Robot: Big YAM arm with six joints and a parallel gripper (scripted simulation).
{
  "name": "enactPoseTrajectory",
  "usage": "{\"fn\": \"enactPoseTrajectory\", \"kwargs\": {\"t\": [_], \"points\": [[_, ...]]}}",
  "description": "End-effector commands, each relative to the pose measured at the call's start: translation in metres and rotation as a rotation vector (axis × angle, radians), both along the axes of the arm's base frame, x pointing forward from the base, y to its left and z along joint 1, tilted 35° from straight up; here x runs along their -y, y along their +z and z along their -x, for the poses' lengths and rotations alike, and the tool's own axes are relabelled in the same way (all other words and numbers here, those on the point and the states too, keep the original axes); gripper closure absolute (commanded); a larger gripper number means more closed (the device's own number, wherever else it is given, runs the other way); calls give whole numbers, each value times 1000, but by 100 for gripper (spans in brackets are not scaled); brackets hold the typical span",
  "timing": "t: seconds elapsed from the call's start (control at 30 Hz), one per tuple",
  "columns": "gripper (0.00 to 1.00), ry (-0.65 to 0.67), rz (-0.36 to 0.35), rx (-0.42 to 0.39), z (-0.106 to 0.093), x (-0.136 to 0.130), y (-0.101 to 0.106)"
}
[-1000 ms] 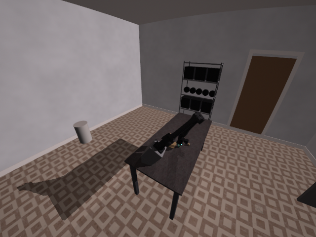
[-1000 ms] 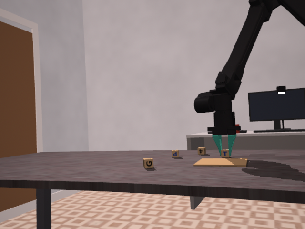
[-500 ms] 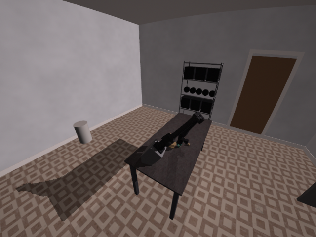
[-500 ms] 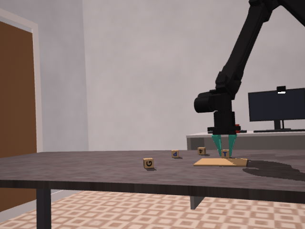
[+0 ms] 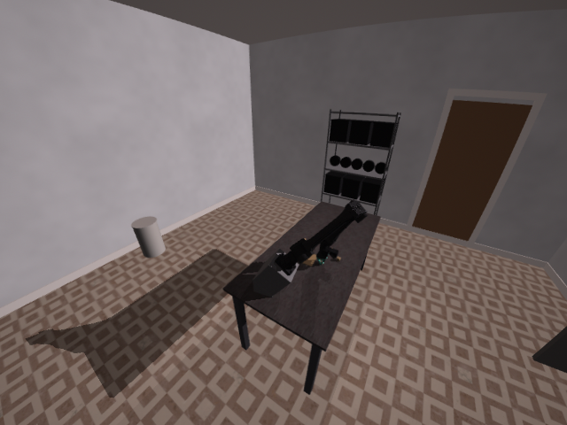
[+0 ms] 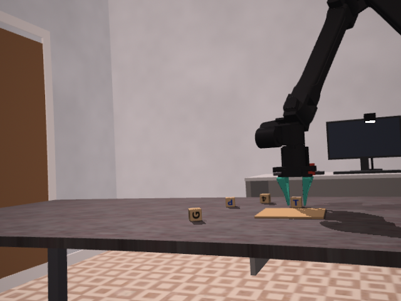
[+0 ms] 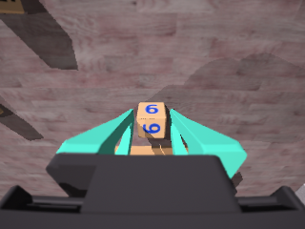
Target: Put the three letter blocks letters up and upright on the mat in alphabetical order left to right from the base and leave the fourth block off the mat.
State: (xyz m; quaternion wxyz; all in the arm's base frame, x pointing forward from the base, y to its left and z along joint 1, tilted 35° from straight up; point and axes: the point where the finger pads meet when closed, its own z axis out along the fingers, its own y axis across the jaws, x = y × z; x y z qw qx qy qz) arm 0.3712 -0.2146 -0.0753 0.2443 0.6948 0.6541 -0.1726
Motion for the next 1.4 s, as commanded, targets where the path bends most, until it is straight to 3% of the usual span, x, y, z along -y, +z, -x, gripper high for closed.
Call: {"fn": "enactPoseTrajectory", "kwargs": {"t": [0.0,0.03,0.83,0.93,1.37], "points": [[61,2,0,-2,-2,3,-5],[10,2,0,-2,-2,3,-5],[10,8,-8,-18,0,-8,-5],[10,8,2,13,-5,-8,10],[10,1,3,8,0,-14,21]]}}
